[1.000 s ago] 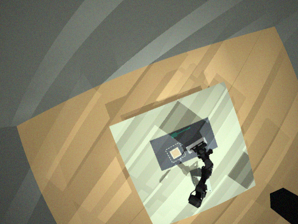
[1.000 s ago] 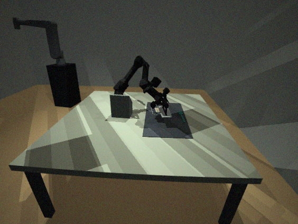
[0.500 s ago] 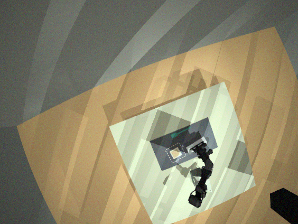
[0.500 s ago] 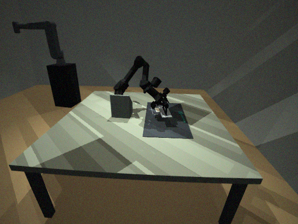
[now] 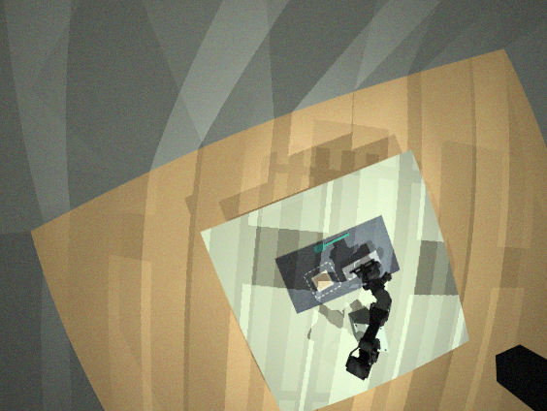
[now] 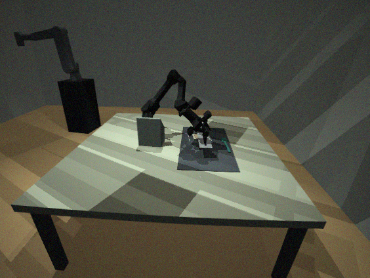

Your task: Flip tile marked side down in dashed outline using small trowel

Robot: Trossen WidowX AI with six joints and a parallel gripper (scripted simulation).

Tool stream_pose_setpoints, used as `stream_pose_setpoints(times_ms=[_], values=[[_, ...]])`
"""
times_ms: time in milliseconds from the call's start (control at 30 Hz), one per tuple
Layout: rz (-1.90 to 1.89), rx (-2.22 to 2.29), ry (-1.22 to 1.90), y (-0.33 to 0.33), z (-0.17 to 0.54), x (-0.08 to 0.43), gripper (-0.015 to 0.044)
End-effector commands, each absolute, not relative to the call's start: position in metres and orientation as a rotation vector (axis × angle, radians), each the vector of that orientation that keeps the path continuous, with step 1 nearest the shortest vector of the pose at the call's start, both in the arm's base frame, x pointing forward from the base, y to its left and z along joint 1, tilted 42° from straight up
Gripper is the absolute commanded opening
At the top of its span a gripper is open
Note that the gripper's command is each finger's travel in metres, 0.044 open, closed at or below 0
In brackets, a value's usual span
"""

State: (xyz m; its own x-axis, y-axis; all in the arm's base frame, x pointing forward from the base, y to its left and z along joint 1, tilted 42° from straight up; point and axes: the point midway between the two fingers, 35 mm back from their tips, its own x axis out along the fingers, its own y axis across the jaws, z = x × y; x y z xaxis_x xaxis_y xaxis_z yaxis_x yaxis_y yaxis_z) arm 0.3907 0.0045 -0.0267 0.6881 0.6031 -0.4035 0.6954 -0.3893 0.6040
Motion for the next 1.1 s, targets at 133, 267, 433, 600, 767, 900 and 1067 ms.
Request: stream_pose_setpoints(times_ms=[133, 267, 433, 600, 767, 900, 1067], values=[[-0.411, 2.235, 0.959, -0.011, -0.051, 0.410, 0.0000], [-0.567, 2.294, 0.936, -0.018, -0.065, 0.418, 0.0000], [-0.766, 2.352, 0.895, -0.026, -0.083, 0.425, 0.0000], [-0.976, 2.396, 0.834, -0.034, -0.100, 0.429, 0.0000], [-1.185, 2.419, 0.755, -0.043, -0.116, 0.431, 0.0000], [-1.348, 2.423, 0.678, -0.049, -0.127, 0.432, 0.0000], [-1.545, 2.410, 0.567, -0.058, -0.140, 0.430, 0.0000]])
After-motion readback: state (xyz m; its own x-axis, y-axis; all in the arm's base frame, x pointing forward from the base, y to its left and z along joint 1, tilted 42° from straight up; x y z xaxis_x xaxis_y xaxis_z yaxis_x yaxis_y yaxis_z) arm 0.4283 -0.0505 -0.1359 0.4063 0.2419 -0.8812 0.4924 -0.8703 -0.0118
